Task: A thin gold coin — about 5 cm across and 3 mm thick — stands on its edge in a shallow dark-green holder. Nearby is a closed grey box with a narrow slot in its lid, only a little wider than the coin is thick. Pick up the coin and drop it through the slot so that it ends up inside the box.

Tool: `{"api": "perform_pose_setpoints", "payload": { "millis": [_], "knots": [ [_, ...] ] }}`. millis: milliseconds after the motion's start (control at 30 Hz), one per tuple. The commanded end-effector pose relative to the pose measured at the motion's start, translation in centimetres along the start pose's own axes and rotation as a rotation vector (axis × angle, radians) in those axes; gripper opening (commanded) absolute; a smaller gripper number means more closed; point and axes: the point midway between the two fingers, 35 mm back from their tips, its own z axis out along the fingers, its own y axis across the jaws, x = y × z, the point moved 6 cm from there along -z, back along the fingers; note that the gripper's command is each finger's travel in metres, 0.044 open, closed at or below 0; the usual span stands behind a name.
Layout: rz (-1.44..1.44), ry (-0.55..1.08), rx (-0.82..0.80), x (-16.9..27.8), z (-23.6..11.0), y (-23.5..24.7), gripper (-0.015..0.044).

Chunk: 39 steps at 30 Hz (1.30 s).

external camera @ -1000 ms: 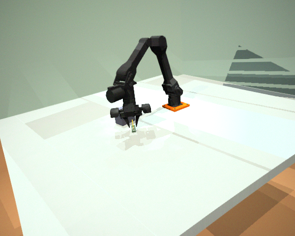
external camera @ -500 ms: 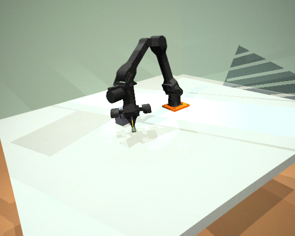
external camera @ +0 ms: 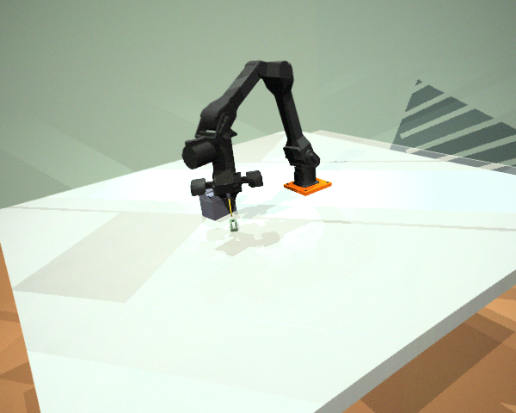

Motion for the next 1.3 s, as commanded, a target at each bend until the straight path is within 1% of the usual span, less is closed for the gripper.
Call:
{"api": "perform_pose_setpoints", "payload": {
  "millis": [0,633,767,1267],
  "knots": [
    [-0.004,-0.004,0.006,-0.1,-1.1,-0.1,0.0000],
    [-0.005,-0.003,0.006,0.2,-5.8,0.1,0.0000],
    [0.002,-0.004,0.005,0.2,-6.2,0.2,0.0000],
    [0.494,-0.005,0.004,0.4,-6.3,0.4,0.0000]
  ]
}}
